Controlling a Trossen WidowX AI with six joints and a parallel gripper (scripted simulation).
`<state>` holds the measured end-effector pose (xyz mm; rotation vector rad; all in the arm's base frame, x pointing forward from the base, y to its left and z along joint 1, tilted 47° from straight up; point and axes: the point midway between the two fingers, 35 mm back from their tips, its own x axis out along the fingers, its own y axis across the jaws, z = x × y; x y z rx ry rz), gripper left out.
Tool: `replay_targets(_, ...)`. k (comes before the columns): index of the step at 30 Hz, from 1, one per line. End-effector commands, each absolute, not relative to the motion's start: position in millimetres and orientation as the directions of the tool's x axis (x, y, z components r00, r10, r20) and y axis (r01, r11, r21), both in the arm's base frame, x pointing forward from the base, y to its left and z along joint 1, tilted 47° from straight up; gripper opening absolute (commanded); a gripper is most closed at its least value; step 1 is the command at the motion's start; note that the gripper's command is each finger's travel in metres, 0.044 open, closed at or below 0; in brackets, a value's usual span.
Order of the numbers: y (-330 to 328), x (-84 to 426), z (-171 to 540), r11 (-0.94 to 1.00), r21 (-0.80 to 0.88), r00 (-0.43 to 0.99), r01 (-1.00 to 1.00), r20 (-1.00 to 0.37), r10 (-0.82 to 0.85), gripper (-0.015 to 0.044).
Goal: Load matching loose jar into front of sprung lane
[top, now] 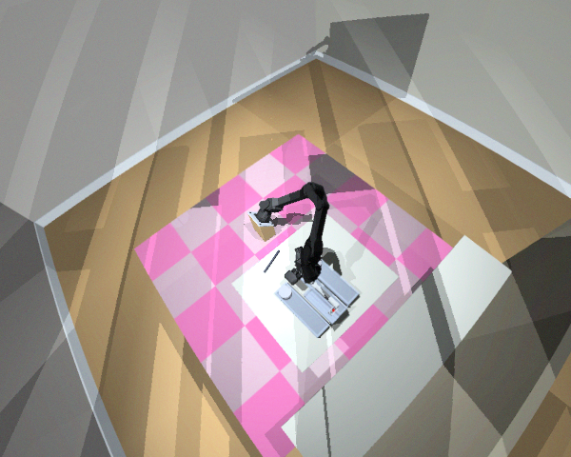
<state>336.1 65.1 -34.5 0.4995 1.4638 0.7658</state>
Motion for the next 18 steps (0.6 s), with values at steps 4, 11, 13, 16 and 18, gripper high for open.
replay_targets(4,67.3,341.0,-33.8,0.670,0.724,-0.040,-0.165,-0.684,0.729,0.0000)
replay_targets(11,69.1,340.4,-35.6,0.670,0.724,-0.040,-0.165,-0.684,0.729,0.0000)
replay_targets(13,69.7,340.3,-36.1,0.670,0.724,-0.040,-0.165,-0.684,0.729,0.0000)
replay_targets(16,70.4,340.0,-36.8,0.670,0.724,-0.040,-0.165,-0.684,0.729,0.0000)
replay_targets(18,71.0,339.8,-37.3,0.670,0.724,-0.040,-0.165,-0.684,0.729,0.0000)
